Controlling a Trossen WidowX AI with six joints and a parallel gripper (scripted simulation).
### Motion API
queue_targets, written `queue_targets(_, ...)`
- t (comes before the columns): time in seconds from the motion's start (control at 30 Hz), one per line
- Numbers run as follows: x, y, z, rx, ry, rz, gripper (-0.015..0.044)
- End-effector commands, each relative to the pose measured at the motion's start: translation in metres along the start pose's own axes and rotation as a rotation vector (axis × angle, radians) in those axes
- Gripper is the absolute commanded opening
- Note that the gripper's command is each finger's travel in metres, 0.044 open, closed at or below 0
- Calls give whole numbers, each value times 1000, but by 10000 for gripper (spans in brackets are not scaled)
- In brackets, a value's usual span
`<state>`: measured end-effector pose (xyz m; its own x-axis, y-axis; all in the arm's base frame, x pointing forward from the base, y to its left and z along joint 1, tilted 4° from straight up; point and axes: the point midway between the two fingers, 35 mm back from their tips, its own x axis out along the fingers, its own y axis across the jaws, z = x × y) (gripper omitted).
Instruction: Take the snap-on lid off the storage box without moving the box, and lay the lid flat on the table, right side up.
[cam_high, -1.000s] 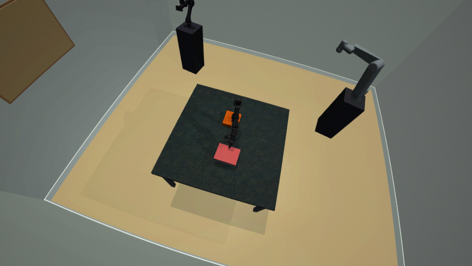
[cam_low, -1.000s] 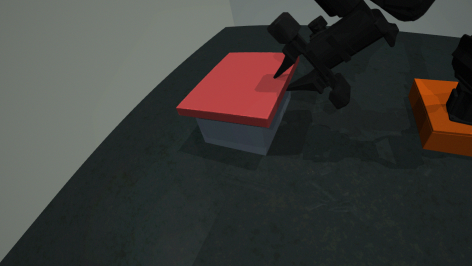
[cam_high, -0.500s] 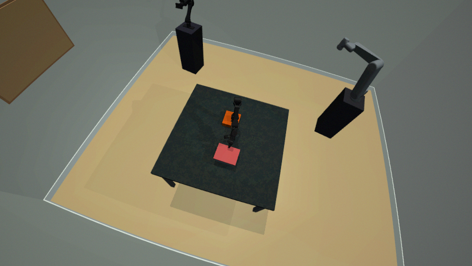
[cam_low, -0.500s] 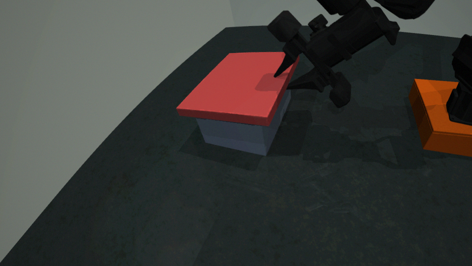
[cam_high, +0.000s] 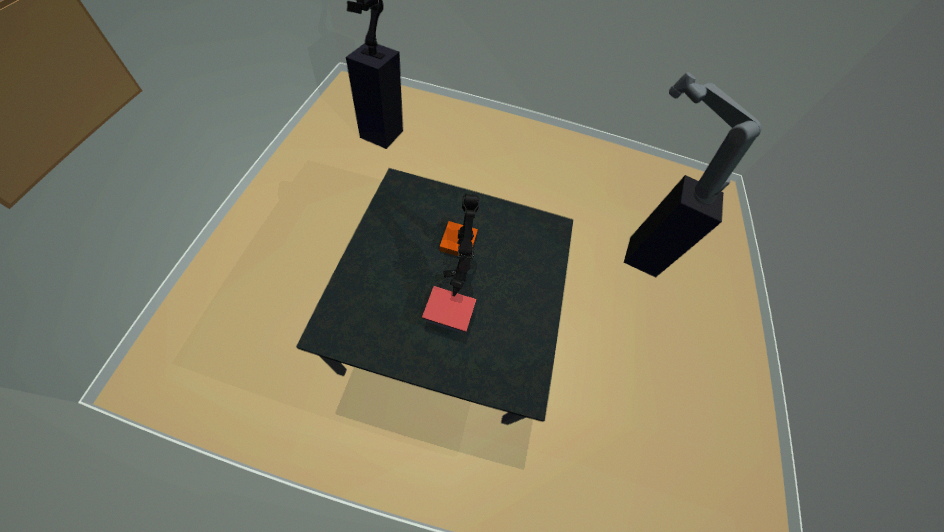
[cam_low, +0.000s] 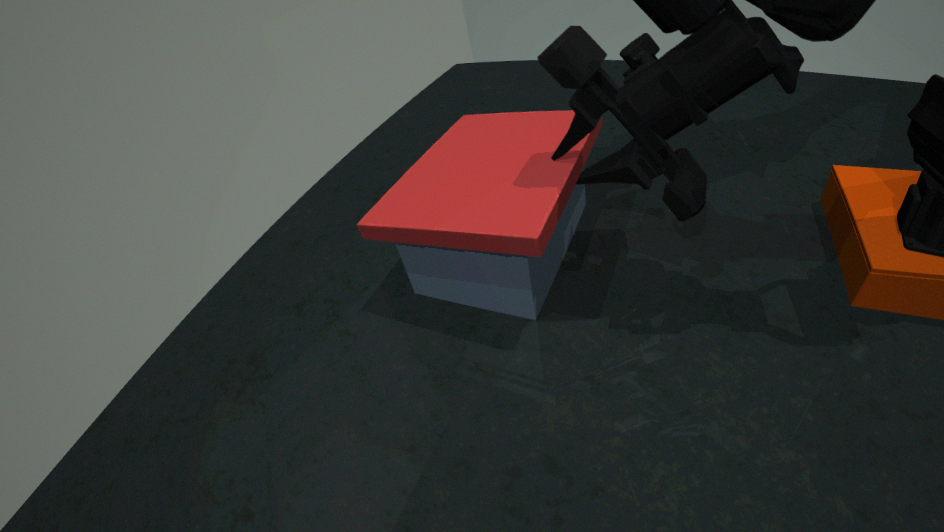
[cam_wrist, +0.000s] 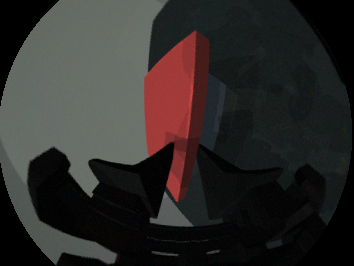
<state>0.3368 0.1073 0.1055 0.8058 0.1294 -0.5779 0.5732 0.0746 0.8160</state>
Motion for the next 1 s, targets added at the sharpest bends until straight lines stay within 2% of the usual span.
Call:
queue_targets(0.0, -2, 2, 0, 1, 1, 4, 0)
queue_targets(0.97, -2, 4, 0, 1, 0, 3, 0)
